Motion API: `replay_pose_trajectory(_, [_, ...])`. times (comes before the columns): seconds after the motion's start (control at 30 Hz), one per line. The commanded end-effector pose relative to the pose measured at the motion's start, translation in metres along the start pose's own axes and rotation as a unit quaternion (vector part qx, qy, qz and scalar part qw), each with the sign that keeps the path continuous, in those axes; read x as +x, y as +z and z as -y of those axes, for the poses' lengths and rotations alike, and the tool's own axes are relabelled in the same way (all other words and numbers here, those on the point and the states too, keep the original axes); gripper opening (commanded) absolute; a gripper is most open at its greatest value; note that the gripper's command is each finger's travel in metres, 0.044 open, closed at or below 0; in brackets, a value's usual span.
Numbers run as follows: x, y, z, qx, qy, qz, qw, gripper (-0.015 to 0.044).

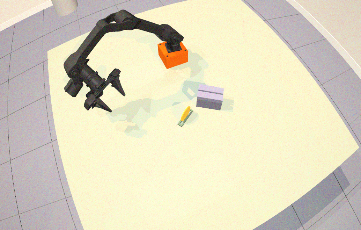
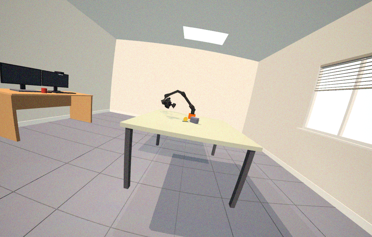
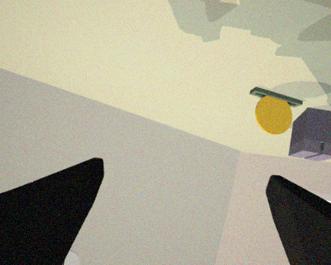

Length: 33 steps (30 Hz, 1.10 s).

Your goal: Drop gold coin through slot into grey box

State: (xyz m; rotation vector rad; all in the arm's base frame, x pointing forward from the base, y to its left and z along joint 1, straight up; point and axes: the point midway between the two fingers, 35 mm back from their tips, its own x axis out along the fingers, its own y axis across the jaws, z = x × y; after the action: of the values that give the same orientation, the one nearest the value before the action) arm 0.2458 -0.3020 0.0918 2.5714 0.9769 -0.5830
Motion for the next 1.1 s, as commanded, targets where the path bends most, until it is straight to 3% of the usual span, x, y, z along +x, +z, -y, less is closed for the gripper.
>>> replay_pose_trajectory(0.0, [0.002,-0.001,0.0,-0.01,-0.003,0.002,1.0,0.0374])
replay_pose_trajectory(0.13, [0.034,-0.019,0.01,-0.219,-0.076,0.027,0.972,0.0269])
replay_pose_trajectory(0.27, [0.07,-0.039,0.024,-0.458,-0.165,0.029,0.873,0.0164])
replay_pose_trajectory(0.3, [0.078,-0.044,0.028,-0.513,-0.186,0.024,0.838,0.0161])
replay_pose_trajectory(0.47, [0.112,-0.063,0.047,-0.741,-0.282,-0.023,0.608,0.0161])
replay_pose_trajectory(0.6, [0.131,-0.074,0.06,-0.839,-0.328,-0.071,0.428,0.0161])
replay_pose_trajectory(0.83, [0.154,-0.091,0.079,-0.906,-0.369,-0.159,0.131,0.0161])
replay_pose_trajectory(1.07, [0.173,-0.108,0.097,-0.876,-0.376,-0.252,-0.167,0.0161])
